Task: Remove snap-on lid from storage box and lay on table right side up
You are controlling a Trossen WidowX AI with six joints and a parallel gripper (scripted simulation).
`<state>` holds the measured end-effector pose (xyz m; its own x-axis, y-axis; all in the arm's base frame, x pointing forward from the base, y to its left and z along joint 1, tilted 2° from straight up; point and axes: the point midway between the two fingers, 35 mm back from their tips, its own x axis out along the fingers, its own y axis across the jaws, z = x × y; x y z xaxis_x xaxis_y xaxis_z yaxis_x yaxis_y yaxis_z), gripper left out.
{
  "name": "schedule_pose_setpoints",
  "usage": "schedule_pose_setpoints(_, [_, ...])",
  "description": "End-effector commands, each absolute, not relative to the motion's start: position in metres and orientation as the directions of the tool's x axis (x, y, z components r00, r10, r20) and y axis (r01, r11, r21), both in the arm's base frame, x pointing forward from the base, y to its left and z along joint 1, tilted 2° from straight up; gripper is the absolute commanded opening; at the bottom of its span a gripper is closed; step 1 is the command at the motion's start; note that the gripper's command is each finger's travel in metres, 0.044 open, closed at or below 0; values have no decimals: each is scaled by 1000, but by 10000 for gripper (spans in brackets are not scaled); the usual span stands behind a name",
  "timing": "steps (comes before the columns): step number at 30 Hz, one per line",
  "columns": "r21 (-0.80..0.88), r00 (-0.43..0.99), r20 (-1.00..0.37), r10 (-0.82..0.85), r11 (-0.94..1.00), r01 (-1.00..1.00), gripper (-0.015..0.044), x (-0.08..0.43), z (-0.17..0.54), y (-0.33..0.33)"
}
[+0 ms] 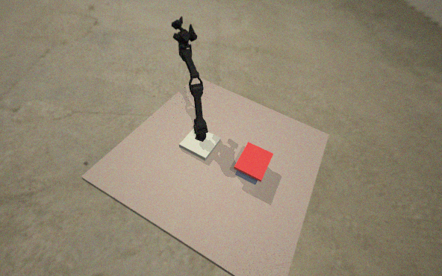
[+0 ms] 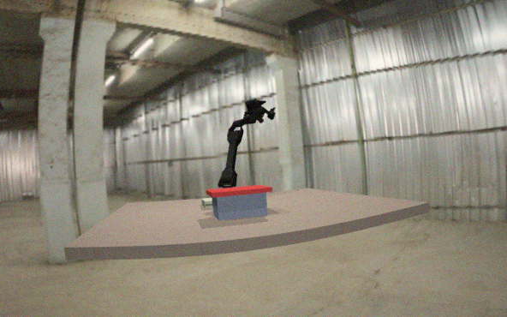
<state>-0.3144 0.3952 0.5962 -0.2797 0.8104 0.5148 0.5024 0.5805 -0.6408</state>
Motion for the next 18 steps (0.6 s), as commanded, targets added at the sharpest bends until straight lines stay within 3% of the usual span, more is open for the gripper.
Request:
schedule_pose_setpoints(1, [-643,-278,515,811,579,500,374,-312,597,396])
schedule_pose_setpoints(6, [-738,-211,476,854,518,431,243,-252,591,430])
schedule_pose_setpoints(18, [-895,-10,396,918,389,218,235,-103,568,474])
